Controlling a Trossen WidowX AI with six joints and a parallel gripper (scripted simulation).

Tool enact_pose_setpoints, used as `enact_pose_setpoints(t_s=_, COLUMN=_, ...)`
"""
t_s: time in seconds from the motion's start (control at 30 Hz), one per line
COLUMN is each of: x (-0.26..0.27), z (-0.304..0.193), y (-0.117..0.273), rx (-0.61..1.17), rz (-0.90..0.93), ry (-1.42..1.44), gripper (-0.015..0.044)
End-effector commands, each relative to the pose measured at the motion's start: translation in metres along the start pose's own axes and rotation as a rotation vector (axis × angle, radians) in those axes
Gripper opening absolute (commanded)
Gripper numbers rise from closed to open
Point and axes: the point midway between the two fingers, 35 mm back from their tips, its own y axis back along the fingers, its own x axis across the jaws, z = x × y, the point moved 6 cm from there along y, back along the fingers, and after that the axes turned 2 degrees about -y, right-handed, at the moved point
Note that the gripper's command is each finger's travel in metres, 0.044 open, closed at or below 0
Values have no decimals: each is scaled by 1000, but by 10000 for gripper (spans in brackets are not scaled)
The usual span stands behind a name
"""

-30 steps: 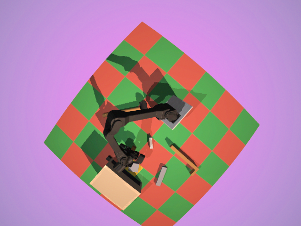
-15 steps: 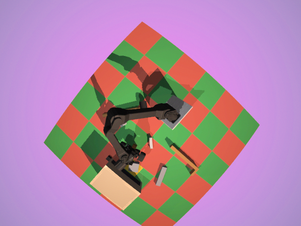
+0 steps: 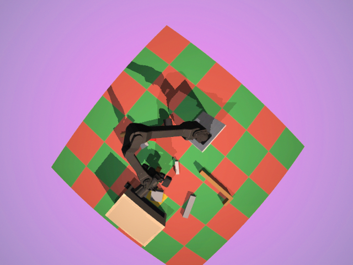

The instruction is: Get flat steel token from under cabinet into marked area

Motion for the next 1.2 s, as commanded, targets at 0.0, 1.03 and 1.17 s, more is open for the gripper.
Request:
enact_pose_setpoints(t_s=0.0, x=1, z=-8, y=-1, rx=5, rz=3, ry=8, gripper=0)
enact_pose_setpoints(t_s=1.03, x=-4, z=-40, y=-1, rx=7, rz=3, ry=10, gripper=0)
enact_pose_setpoints(t_s=1.17, x=-4, z=-45, y=-1, rx=7, rz=3, ry=10, gripper=0)
